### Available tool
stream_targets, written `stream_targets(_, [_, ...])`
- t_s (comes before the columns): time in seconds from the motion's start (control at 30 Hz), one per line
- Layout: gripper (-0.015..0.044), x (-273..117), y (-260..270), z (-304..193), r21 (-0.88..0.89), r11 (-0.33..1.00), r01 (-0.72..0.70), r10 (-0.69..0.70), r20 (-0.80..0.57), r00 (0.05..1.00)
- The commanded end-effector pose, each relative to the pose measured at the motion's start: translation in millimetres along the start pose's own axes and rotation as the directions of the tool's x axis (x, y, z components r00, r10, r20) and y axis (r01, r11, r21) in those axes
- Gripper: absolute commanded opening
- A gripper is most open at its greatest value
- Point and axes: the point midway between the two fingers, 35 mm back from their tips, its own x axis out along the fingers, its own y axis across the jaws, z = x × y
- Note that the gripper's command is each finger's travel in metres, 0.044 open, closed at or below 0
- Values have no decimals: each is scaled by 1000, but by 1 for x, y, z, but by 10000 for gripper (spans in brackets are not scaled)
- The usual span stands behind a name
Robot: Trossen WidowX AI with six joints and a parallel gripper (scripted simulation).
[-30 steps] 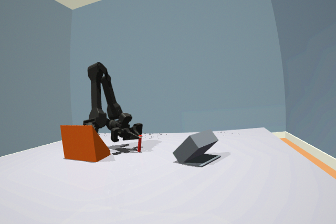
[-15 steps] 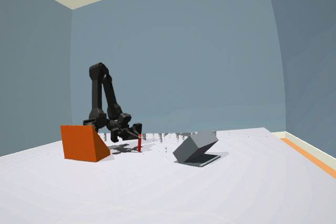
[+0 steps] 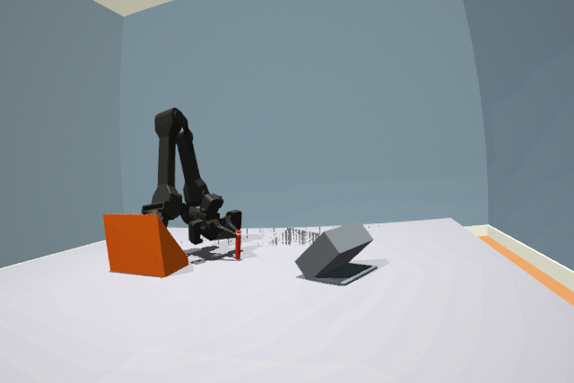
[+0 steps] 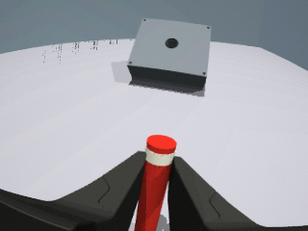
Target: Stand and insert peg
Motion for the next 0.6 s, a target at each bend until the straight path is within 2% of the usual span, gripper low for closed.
stream_targets(0.0, [49, -1, 0, -2, -1, 1000, 0, 0, 0, 1000])
stream_targets(0.57, [49, -4, 1, -4, 14, 1000, -6, 6, 11, 1000])
